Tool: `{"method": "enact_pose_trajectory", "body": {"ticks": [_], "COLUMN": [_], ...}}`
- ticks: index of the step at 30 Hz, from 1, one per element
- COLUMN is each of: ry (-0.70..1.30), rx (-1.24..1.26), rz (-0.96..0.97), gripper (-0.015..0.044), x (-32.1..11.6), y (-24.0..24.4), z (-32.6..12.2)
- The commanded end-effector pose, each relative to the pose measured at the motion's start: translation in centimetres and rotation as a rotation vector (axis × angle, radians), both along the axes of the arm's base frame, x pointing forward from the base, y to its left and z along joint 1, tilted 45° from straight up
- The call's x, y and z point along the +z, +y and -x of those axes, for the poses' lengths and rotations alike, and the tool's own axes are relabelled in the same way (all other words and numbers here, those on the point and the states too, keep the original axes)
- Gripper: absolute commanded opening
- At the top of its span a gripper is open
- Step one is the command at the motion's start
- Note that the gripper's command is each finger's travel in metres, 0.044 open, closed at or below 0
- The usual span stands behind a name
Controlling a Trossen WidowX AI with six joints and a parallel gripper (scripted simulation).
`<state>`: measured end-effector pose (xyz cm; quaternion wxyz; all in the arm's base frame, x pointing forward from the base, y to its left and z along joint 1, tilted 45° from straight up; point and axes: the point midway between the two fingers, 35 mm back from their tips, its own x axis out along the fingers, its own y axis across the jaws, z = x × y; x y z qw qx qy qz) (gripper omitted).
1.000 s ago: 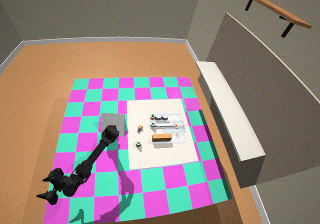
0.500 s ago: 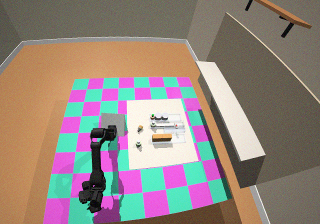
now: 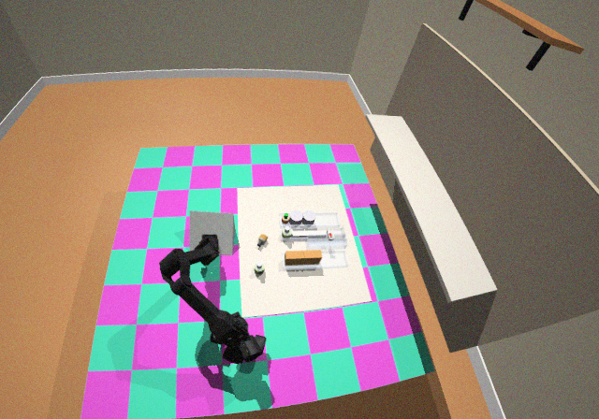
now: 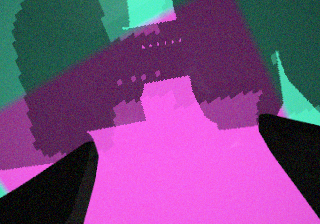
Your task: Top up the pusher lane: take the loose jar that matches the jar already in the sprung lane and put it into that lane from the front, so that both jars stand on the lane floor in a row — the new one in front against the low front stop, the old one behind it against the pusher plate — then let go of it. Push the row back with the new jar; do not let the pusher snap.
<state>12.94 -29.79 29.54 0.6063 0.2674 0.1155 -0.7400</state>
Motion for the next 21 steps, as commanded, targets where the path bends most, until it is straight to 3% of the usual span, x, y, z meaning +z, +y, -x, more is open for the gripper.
{"method": "enact_pose_trajectory", "body": {"ticks": [1,11,21], "ry": [0.175,0.696,1.337], "rx": [0.221,0.752,1.192], "rz": [-0.134,-0.335,-0.323], "gripper": [0.044,0.044,0.044], "x": [-3.8,-11.1,-14.8], "y": [3.6,15.7,27.0], "z": [-4.9,-11.4,-9.7]}}
